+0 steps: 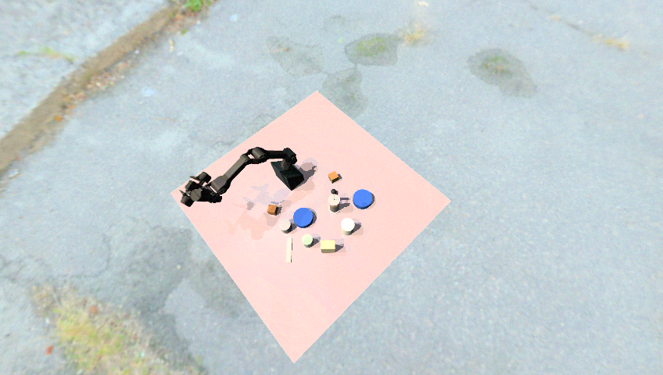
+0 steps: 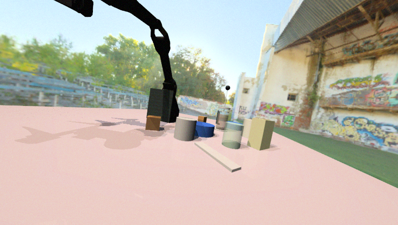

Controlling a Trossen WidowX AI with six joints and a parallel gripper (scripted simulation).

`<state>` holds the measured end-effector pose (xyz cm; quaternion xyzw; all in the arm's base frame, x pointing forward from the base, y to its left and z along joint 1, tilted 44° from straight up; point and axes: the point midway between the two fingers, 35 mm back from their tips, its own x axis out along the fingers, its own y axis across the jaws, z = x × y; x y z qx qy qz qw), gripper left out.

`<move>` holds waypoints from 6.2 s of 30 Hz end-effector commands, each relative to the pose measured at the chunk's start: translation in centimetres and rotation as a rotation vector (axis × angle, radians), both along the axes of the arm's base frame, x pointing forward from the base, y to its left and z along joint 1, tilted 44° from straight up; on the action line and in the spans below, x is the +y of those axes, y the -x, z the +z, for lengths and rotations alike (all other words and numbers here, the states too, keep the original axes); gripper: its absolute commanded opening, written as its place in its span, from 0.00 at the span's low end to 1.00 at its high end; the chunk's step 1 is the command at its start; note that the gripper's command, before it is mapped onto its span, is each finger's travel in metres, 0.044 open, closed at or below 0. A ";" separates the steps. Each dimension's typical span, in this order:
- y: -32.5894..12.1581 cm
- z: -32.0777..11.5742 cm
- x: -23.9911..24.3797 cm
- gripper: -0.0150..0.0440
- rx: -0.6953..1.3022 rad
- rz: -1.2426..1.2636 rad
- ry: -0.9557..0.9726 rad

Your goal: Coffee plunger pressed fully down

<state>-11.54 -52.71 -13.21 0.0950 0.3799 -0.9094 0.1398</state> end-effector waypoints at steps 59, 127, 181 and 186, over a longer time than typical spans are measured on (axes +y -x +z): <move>-43.9 32.4 42.2 1.00 -1.901 2.210 -0.660; -47.5 27.4 48.3 0.46 -1.908 2.219 -0.656; -49.6 21.6 54.3 0.46 -1.915 2.217 -0.652; -50.0 21.6 54.3 0.46 -1.916 2.217 -0.652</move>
